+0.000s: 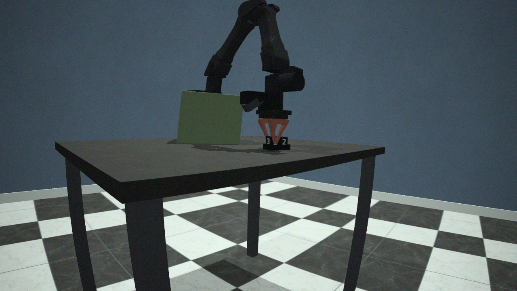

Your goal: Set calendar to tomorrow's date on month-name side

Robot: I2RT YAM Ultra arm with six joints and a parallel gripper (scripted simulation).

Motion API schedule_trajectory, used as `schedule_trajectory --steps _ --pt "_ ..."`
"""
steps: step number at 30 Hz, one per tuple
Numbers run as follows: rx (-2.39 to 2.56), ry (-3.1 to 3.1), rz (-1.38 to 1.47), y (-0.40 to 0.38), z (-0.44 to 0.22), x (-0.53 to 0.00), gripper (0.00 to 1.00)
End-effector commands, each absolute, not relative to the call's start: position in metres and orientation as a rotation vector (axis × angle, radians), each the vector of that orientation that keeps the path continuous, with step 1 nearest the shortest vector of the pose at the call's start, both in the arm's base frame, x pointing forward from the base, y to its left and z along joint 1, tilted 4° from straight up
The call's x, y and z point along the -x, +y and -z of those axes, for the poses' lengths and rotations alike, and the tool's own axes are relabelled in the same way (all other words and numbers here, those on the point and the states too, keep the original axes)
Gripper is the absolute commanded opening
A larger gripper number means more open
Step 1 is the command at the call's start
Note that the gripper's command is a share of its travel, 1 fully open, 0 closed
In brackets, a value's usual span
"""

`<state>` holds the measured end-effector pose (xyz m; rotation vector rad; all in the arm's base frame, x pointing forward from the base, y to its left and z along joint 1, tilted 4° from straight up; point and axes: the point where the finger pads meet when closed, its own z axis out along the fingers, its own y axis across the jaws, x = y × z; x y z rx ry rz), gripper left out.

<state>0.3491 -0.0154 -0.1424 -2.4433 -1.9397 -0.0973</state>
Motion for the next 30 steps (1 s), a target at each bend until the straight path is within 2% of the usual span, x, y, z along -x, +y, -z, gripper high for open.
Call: schedule_trajectory --steps 1,16,20,22,23,27,28,30 --pt "2.452 -1.946 0.109 -0.0162 0.1394 -0.3530 0.26" --pt "2.452 -1.946 0.109 -0.0162 0.1394 -0.3530 0.26" --pt "2.452 -1.946 0.109 -0.0162 0.1394 -0.3530 0.33" --pt "2.452 -1.946 0.109 -0.0162 0.1394 -0.3530 0.33" --pt "2.452 -1.946 0.109 -0.0162 0.1394 -0.3530 0.37" --pt "2.452 -1.946 0.109 -0.0162 0.1394 -0.3530 0.37" --pt "2.452 -1.946 0.109 -0.0162 0.1394 -0.3530 0.41" --pt "2.452 -1.946 0.109 -0.0162 0.1394 -0.3530 0.41"
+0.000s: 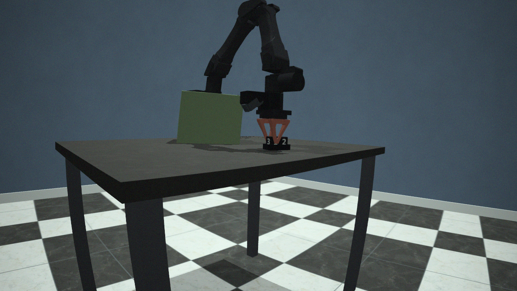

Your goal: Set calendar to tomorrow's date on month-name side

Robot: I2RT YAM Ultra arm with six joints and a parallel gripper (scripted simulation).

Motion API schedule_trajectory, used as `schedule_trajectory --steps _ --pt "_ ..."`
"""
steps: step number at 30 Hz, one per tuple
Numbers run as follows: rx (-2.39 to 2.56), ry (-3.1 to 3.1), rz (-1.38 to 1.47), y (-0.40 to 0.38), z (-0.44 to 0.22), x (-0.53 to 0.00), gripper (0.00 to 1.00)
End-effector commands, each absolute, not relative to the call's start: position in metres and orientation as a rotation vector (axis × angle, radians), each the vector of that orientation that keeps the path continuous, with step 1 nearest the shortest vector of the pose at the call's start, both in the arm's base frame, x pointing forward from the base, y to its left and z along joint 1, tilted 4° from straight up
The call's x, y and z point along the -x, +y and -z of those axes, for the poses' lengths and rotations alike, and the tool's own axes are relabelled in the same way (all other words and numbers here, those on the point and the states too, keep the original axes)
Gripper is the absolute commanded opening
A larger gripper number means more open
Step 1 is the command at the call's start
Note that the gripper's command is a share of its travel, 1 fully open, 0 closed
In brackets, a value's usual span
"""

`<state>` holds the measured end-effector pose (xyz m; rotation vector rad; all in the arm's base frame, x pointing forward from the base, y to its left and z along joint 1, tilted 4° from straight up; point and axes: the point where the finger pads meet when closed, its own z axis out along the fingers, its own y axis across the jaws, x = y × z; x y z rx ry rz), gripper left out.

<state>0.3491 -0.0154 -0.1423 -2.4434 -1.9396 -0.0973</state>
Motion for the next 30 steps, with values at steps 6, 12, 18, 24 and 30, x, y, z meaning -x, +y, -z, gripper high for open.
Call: schedule_trajectory --steps 6,12,18,24,30 --pt "2.452 -1.946 0.109 -0.016 0.139 -0.353 0.45" --pt "2.452 -1.946 0.109 -0.016 0.139 -0.353 0.45" --pt "2.452 -1.946 0.109 -0.017 0.132 -0.353 0.45" --pt "2.452 -1.946 0.109 -0.018 0.108 -0.352 0.45" --pt "2.452 -1.946 0.109 -0.019 0.086 -0.351 0.45"
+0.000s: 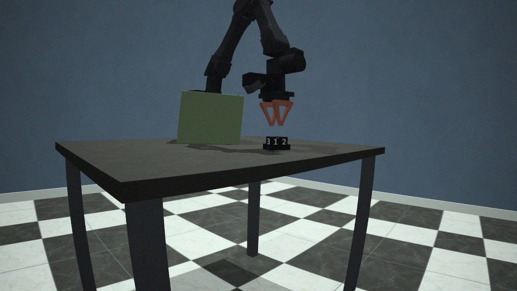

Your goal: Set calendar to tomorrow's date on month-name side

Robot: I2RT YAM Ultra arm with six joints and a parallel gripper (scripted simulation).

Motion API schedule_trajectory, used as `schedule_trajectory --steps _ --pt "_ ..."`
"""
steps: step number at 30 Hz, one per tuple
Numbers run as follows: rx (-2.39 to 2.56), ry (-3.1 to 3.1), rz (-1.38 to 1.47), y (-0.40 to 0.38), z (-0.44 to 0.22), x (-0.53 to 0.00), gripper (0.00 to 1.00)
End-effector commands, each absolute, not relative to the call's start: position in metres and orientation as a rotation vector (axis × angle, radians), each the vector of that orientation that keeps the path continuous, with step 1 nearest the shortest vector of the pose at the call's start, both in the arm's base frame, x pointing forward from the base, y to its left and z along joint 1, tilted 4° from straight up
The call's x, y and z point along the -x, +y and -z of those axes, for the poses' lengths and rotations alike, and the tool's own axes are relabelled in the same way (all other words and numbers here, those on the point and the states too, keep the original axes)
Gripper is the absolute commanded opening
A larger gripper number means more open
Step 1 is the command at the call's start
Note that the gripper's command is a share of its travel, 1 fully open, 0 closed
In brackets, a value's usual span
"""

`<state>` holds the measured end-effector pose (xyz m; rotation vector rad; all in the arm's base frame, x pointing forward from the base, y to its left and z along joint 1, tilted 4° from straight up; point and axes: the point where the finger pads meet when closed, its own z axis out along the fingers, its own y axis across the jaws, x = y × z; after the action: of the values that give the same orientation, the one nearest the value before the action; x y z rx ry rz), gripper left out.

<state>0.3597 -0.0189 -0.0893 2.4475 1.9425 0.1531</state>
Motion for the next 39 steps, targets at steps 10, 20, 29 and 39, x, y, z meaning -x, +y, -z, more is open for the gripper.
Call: schedule_trajectory --steps 10,20,29,39 --pt "-2.467 1.958 -0.110 -0.021 0.050 -0.349 0.45" --pt "-2.467 1.958 -0.110 -0.021 0.049 -0.349 1.00" --pt "-2.467 1.958 -0.110 -0.021 0.049 -0.349 1.00" --pt "-2.467 1.958 -0.110 -0.021 0.048 -0.349 1.00"
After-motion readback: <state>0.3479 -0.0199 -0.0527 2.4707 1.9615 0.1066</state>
